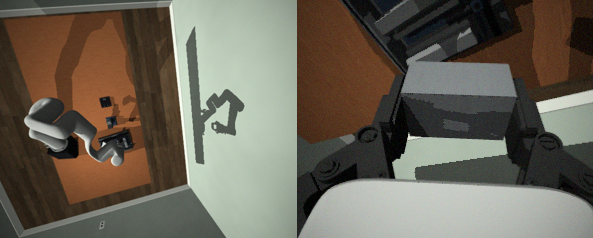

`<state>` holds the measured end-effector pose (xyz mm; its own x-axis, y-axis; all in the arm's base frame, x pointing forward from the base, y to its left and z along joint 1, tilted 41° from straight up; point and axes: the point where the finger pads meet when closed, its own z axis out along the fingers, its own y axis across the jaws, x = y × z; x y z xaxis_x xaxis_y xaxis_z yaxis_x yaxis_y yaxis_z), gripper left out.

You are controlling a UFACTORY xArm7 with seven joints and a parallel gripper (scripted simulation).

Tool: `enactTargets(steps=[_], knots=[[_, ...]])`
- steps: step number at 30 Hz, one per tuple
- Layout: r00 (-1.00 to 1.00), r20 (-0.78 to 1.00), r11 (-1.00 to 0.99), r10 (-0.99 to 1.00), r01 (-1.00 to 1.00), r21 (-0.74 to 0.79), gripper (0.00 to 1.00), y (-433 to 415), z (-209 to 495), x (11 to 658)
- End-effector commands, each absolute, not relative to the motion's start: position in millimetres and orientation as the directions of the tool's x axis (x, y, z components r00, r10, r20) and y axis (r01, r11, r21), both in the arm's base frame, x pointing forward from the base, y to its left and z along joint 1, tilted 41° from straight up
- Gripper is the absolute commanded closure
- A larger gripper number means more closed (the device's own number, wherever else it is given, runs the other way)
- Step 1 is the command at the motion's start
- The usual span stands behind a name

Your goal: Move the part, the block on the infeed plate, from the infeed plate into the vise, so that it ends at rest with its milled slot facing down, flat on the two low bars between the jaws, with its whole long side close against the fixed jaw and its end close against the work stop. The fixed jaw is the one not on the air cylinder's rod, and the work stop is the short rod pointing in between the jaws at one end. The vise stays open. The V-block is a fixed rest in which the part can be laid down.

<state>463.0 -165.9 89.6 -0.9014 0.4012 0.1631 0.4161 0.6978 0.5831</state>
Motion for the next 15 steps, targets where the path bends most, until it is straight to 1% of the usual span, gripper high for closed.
enactTargets(steps=[1, 15], knots=[[-0.928, 0.123, 0.718, 0.352, 0.352, 0.6, 1.0, -176, 84, 466], [-0.983, -0.015, 0.765, 0.185, 0.134, 0.63, 1.0, -199, 60, 471]])
